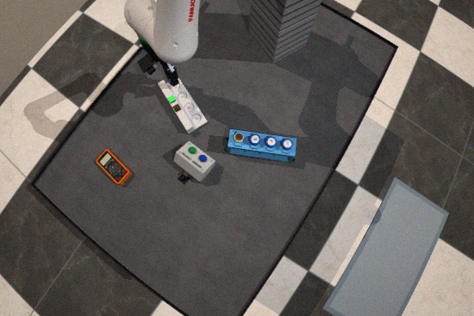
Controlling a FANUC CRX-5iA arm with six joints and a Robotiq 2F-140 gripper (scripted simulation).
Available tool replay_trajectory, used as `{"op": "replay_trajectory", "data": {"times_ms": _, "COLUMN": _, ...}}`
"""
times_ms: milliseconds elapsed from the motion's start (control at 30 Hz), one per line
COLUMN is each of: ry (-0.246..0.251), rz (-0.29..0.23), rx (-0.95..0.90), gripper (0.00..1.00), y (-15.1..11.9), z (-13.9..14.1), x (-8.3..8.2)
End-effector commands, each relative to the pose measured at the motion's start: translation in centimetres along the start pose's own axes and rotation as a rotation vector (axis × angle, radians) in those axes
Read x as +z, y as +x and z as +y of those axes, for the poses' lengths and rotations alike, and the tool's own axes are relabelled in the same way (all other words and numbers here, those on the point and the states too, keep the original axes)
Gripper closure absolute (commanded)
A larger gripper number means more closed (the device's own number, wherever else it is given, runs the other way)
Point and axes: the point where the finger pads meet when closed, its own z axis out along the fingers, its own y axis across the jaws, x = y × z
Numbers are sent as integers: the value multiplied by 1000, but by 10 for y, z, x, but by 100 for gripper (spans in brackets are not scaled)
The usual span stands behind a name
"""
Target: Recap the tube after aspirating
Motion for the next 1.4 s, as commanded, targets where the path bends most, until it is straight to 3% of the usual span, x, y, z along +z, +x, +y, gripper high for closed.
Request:
{"op": "replay_trajectory", "data": {"times_ms": 0, "ry": 0, "rz": 1, "rx": 0, "gripper": 70, "y": 1, "z": 0, "x": -17}}
{"op": "replay_trajectory", "data": {"times_ms": 167, "ry": 0, "rz": 1, "rx": 0, "gripper": 70, "y": 1, "z": 0, "x": -42}}
{"op": "replay_trajectory", "data": {"times_ms": 233, "ry": 0, "rz": 1, "rx": 0, "gripper": 70, "y": 1, "z": 0, "x": -42}}
{"op": "replay_trajectory", "data": {"times_ms": 567, "ry": 0, "rz": 1, "rx": 0, "gripper": 70, "y": 1, "z": 0, "x": -91}}
{"op": "replay_trajectory", "data": {"times_ms": 633, "ry": 0, "rz": 1, "rx": 0, "gripper": 70, "y": 1, "z": 0, "x": -91}}
{"op": "replay_trajectory", "data": {"times_ms": 733, "ry": 0, "rz": 1, "rx": 250, "gripper": 70, "y": -5, "z": -25, "x": -91}}
{"op": "replay_trajectory", "data": {"times_ms": 800, "ry": 0, "rz": 1, "rx": 250, "gripper": 70, "y": -5, "z": -25, "x": -91}}
{"op": "replay_trajectory", "data": {"times_ms": 1267, "ry": 6, "rz": -1, "rx": 1015, "gripper": 70, "y": -21, "z": -101, "x": -91}}
{"op": "replay_trajectory", "data": {"times_ms": 1367, "ry": 6, "rz": -1, "rx": 1062, "gripper": 70, "y": -23, "z": -106, "x": -91}}
